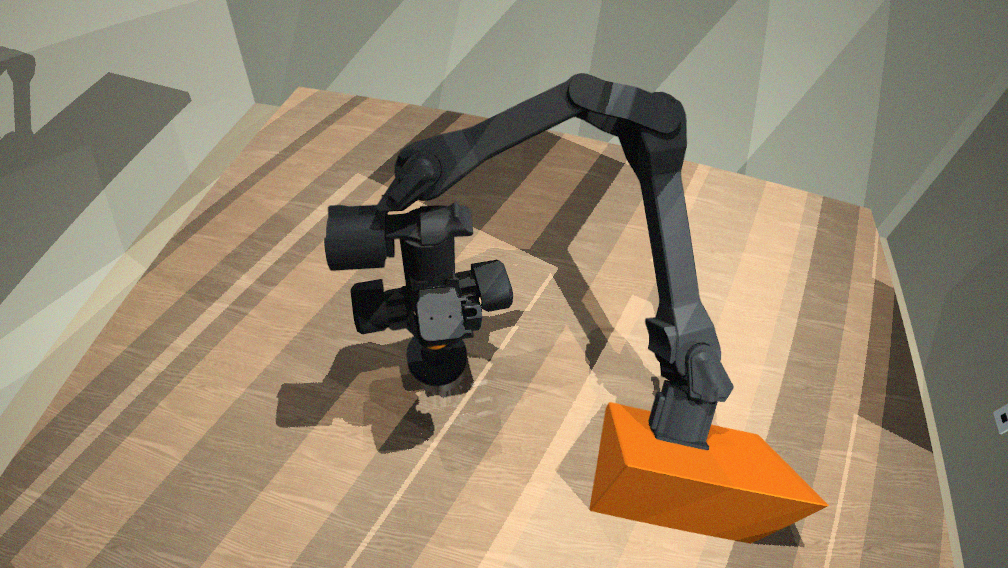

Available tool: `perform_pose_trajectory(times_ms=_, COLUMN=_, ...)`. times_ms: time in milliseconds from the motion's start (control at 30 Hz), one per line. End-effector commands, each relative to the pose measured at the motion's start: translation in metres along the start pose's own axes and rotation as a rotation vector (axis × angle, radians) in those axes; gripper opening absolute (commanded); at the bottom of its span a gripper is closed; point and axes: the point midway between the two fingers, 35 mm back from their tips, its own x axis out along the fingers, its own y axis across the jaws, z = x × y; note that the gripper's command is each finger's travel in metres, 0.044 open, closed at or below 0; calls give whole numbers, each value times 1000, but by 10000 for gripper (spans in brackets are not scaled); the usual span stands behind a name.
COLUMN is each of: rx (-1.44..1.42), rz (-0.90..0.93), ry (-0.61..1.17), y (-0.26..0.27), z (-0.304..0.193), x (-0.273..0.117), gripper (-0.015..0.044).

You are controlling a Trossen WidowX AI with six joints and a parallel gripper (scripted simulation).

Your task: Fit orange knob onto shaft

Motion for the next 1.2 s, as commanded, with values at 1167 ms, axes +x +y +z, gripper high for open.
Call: perform_pose_trajectory(times_ms=1167, rx=-73, rz=-6, ry=1, y=1, z=1, x=3, gripper=0)
